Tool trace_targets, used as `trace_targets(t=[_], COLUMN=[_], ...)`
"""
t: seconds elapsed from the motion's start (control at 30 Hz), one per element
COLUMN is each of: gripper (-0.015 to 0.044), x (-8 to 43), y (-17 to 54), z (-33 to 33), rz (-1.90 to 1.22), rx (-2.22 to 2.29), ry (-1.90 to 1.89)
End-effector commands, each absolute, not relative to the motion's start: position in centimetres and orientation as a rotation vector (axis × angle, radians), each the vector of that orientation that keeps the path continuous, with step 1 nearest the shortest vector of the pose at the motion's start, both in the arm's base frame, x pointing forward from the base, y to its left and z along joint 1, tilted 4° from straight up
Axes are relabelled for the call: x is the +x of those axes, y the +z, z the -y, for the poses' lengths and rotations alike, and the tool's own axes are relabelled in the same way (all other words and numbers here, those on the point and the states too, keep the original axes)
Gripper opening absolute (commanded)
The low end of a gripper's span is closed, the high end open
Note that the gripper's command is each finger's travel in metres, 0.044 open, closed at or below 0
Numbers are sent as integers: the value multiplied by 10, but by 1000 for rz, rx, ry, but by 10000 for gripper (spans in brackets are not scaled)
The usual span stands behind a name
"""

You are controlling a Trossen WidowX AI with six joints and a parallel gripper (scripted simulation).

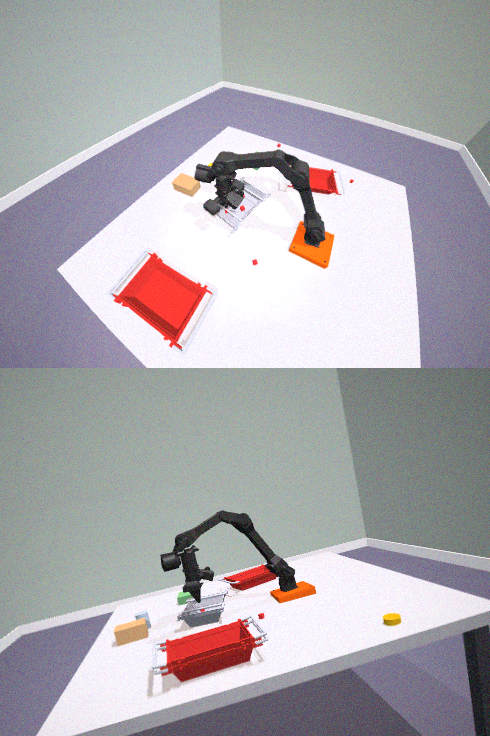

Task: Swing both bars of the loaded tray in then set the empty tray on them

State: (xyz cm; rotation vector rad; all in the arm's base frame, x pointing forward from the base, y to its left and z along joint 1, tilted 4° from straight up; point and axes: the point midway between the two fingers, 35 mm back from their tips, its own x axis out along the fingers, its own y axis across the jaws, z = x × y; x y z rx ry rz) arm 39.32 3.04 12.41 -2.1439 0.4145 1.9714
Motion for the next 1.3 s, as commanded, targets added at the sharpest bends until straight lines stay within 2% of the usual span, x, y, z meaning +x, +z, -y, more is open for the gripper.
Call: trace_targets(t=[0.0,0.33,0.6,0.9,0.93,1.07,1.27], gripper=[0,0,210,440,440,440,440], x=[393,393,394,385,390,380,339], y=[124,124,130,209,184,182,177], z=[-30,-30,-31,-36,-31,29,127], rz=[-415,-415,-413,-397,-411,-629,-954], rx=[-2144,-2144,-2146,-2177,-2157,-1981,-1644], ry=[1971,1971,1969,1941,1947,1784,1464])
